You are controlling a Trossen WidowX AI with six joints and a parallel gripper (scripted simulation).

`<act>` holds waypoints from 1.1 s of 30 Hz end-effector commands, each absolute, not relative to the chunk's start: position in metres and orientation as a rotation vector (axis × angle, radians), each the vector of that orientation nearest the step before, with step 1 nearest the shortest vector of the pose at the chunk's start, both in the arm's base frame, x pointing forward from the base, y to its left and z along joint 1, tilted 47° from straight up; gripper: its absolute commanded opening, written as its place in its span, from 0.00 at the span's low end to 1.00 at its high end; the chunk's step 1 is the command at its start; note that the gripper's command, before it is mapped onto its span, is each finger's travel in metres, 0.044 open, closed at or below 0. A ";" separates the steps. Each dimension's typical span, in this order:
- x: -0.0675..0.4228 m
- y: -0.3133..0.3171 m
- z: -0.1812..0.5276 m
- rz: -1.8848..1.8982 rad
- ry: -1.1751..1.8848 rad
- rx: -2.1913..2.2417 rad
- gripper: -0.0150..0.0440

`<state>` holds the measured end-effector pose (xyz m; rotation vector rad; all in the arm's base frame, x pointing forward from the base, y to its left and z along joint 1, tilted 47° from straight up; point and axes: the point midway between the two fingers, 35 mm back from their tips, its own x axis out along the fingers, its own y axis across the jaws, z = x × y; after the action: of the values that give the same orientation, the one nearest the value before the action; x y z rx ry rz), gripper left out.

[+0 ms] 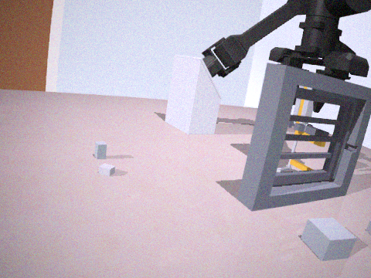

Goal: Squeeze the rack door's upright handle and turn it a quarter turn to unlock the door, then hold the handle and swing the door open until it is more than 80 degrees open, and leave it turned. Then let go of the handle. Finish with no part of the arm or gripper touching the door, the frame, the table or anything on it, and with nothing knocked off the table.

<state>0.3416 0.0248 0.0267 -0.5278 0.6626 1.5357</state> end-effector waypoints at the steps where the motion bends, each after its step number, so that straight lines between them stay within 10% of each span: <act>1: 0.342 0.025 0.027 1.441 0.818 -0.361 0.73; 33: 0.342 0.025 0.027 0.444 1.656 0.840 0.73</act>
<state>0.3416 0.0248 0.0267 0.6648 1.5694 0.6233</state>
